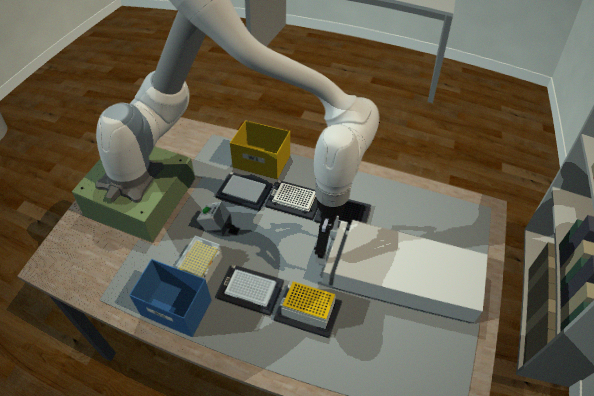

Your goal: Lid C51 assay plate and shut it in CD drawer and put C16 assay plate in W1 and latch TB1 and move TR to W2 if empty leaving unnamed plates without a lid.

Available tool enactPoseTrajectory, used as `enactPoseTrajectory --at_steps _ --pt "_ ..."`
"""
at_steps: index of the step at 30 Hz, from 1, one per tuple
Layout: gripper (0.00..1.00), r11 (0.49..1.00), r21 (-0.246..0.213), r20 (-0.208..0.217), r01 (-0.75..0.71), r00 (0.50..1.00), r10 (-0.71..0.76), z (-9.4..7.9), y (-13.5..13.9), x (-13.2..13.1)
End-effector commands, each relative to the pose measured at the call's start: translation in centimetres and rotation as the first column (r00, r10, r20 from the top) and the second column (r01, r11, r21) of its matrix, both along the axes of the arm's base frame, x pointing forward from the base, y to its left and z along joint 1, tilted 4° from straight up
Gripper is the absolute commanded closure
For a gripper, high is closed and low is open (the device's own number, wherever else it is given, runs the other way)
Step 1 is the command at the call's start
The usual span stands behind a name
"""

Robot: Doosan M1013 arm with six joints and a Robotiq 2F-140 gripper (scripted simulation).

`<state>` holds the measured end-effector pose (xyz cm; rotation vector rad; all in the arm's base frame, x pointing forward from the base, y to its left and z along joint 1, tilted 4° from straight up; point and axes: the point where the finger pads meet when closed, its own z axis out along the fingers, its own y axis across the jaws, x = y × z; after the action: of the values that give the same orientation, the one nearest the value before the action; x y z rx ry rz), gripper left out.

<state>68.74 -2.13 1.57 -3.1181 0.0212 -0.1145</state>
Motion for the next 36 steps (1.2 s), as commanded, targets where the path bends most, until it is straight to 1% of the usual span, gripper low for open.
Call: enactPoseTrajectory --at_steps 1,4,19,21,25,33,34,36 --pt "0.13 1.000 0.000 0.000 0.000 1.000 0.000 -0.4 0.0 0.0" --pt "0.13 1.000 0.000 0.000 0.000 1.000 0.000 -0.5 0.0 0.0" --pt "0.13 1.000 0.000 0.000 0.000 1.000 0.000 -2.5 0.1 0.2" --pt "0.13 1.000 0.000 0.000 0.000 1.000 0.000 -2.5 0.1 0.2" --pt "0.13 1.000 0.000 0.000 0.000 1.000 0.000 -3.0 0.1 0.2" --pt "0.13 1.000 0.000 0.000 0.000 1.000 0.000 -3.1 0.1 0.2" --pt "0.34 1.000 0.000 0.000 0.000 1.000 0.000 -3.1 0.1 0.2" --pt "0.35 1.000 0.000 0.000 0.000 1.000 0.000 -3.1 0.1 0.2"
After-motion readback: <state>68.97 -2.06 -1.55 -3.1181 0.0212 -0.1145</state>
